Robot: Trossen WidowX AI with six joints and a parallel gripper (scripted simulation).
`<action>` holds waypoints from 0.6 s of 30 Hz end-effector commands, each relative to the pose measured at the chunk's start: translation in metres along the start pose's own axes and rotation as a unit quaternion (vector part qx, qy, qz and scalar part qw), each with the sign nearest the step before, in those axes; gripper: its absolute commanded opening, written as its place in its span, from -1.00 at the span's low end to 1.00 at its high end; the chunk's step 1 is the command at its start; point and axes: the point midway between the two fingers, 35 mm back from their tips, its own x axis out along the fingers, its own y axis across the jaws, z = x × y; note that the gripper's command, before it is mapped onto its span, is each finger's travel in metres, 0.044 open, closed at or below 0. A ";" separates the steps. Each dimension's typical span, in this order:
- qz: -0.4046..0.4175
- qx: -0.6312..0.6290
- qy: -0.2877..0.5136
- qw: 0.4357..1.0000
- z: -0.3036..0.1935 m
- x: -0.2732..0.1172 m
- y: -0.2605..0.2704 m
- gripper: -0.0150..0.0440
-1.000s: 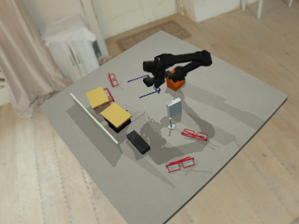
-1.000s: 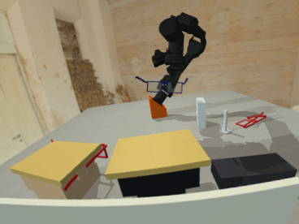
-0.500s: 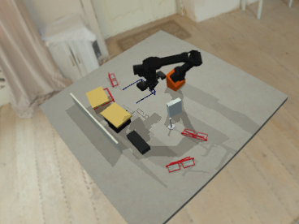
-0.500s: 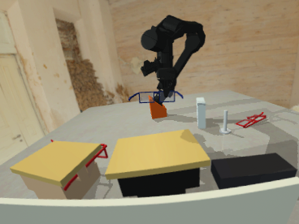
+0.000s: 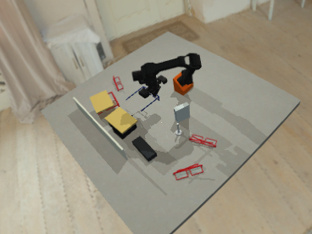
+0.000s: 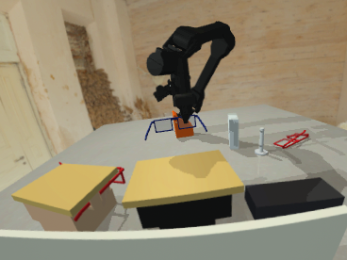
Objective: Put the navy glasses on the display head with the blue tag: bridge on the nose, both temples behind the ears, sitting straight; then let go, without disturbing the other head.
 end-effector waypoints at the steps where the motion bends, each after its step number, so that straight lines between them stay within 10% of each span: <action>1: 0.005 -0.008 0.003 1.000 0.000 0.004 0.002 -0.49; 18: 0.003 -0.008 0.003 1.000 0.003 0.018 0.004 -0.49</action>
